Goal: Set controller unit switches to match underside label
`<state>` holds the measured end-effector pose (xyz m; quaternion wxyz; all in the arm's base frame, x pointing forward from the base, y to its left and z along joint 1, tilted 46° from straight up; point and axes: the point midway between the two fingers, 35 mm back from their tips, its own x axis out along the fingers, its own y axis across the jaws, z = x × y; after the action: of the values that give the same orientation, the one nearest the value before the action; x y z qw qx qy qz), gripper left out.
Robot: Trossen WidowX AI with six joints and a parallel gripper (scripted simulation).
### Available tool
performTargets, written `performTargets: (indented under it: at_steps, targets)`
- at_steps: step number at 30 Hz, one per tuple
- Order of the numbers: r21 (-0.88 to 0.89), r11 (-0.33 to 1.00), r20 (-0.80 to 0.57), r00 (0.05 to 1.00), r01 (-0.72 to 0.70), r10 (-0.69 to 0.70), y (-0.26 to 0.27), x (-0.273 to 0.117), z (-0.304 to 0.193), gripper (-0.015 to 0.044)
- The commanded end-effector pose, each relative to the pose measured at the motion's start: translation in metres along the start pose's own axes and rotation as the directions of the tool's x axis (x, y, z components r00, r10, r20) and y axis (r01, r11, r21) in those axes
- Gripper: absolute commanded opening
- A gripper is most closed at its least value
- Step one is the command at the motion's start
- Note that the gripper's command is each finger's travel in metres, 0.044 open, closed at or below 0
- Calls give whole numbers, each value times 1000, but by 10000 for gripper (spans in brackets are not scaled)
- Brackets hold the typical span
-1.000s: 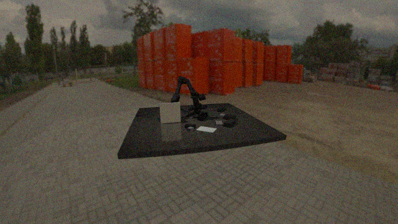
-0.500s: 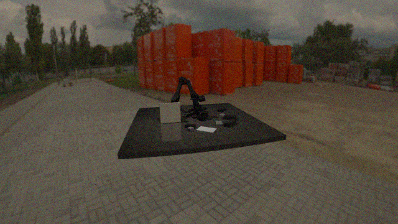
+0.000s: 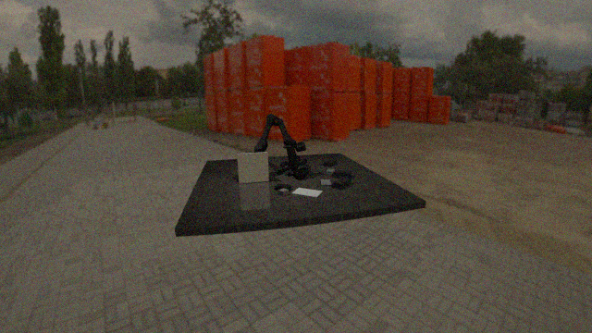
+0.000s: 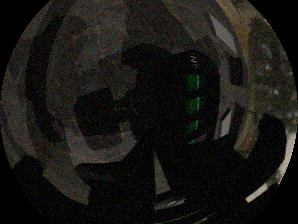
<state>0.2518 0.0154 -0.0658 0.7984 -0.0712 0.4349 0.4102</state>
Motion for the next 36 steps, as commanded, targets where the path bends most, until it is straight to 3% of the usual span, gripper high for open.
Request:
performTargets:
  at_steps: [1, 13, 19, 33, 36]
  targets:
    - [-5, 1000, -3, 1000, 6, -7, -4, 0, 0, 0]
    - [-6, 1000, -3, 1000, 7, -7, -19, 3, 1, 0]
    - [-4, 1000, -5, 1000, 6, -6, -6, -46, 0, 0]
    - [-1, 1000, -5, 1000, -13, 13, -8, -49, 0, 0]
    - [0, 1000, -15, 999, -30, 30, -16, -51, -5, 79]
